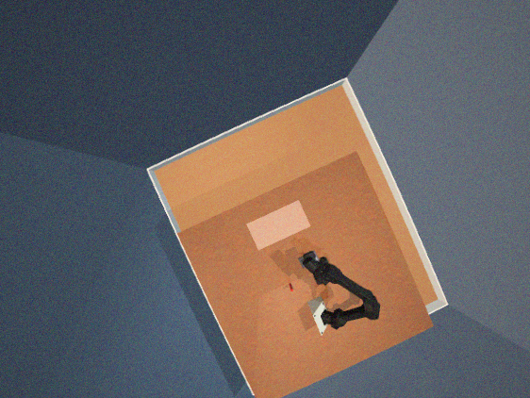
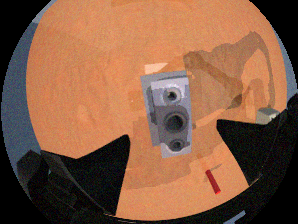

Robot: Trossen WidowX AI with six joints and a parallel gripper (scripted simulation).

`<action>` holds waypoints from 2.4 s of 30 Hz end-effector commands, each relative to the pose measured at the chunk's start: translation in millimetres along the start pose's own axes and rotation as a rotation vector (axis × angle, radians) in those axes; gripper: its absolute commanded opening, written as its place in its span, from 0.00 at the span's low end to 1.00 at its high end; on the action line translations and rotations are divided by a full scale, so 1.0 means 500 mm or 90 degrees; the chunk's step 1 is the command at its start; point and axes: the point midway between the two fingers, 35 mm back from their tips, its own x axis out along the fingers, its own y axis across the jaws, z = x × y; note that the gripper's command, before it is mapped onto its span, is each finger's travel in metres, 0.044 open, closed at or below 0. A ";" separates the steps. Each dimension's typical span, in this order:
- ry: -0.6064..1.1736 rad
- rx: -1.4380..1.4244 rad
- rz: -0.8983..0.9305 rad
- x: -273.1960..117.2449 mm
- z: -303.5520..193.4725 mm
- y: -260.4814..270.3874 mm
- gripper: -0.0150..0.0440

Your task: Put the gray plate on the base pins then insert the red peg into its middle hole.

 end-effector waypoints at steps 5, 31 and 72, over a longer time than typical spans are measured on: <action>0.001 0.000 0.008 -0.122 -0.002 -0.001 1.00; 0.006 -0.261 0.008 -0.062 -0.373 -0.194 1.00; 0.005 -0.260 0.008 0.075 -0.370 -0.195 1.00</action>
